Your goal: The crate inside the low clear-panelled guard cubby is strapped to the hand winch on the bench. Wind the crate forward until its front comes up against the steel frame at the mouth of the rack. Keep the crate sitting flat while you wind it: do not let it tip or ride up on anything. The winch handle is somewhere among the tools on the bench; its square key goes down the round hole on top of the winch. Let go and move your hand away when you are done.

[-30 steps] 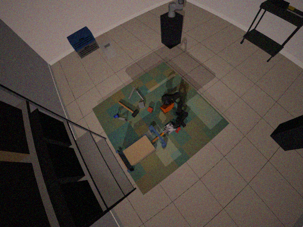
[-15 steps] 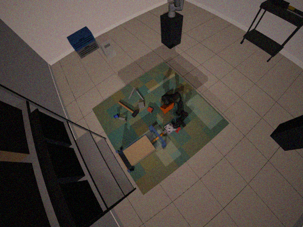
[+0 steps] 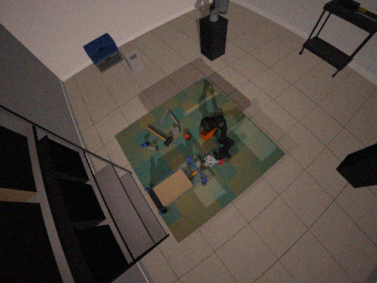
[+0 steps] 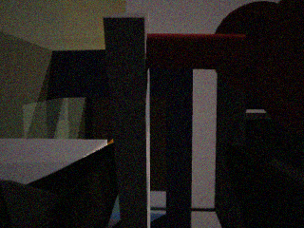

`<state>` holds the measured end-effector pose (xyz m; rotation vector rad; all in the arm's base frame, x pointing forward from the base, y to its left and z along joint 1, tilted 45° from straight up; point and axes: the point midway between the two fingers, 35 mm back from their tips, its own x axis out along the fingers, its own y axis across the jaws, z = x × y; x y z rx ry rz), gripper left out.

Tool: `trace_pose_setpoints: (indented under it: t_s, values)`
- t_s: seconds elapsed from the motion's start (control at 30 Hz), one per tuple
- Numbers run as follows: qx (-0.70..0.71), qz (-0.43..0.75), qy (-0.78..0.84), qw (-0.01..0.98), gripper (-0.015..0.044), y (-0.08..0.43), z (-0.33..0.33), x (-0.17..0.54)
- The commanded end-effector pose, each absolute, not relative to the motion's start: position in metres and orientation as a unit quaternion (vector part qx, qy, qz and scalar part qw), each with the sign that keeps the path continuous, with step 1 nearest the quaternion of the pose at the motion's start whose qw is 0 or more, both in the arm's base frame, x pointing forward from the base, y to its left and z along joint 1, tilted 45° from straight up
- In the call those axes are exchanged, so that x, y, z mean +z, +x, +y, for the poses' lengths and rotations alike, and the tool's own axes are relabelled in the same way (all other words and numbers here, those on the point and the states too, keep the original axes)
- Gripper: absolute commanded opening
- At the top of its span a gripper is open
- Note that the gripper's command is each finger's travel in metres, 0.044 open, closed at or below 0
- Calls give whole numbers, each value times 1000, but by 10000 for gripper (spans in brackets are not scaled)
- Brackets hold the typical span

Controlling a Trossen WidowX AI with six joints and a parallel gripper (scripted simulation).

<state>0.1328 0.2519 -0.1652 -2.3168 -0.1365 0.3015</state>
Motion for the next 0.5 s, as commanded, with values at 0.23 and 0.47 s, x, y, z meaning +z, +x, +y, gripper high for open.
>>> trace_pose_setpoints:
  t_s: [0.23, 0.47]
  values:
    - [119, -54, -912, 390, 240, 134, 250, -162]
    - [119, -54, -912, 390, 240, 134, 250, -162]
